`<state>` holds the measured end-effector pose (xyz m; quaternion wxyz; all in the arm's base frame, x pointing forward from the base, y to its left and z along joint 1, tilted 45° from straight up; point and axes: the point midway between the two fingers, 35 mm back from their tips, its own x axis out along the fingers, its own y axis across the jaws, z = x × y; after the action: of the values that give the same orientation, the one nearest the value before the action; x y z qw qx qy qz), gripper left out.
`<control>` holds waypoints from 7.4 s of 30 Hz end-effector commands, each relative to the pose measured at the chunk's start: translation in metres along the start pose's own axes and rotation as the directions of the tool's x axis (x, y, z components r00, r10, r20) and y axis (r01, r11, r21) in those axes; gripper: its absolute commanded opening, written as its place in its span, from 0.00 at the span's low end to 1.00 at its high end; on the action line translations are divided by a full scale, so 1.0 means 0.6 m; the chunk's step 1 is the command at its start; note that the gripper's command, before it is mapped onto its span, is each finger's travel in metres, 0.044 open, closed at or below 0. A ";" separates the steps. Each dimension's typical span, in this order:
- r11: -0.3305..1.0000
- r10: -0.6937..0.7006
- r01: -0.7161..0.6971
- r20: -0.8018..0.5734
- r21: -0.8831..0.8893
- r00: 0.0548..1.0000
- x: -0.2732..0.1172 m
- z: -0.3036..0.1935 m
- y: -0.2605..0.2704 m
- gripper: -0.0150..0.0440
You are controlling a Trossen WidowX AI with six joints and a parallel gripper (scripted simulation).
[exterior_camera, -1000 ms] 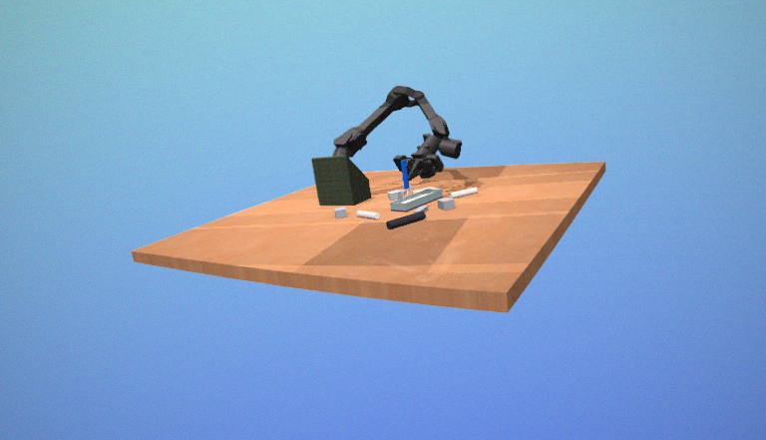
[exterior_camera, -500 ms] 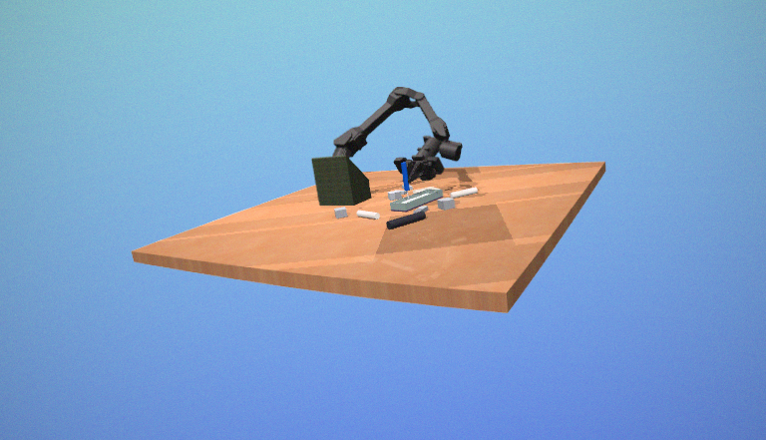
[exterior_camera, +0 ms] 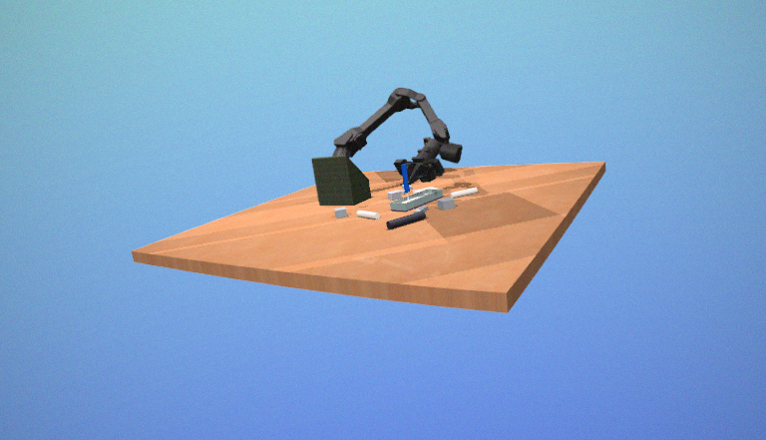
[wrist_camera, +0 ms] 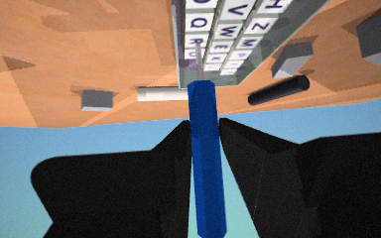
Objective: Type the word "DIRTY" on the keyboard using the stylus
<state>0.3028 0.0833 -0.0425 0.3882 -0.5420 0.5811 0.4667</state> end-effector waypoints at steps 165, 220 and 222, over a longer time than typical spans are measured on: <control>1.000 0.001 -0.001 0.004 0.006 1.000 0.049 -0.087 -0.060 0.25; 1.000 -0.001 0.001 0.005 0.004 1.000 -0.075 0.028 -0.030 0.39; 1.000 -0.001 0.001 0.005 0.004 1.000 -0.075 0.030 -0.029 0.39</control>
<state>0.3245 0.1111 -0.0050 0.3894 -0.5422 0.5802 0.4666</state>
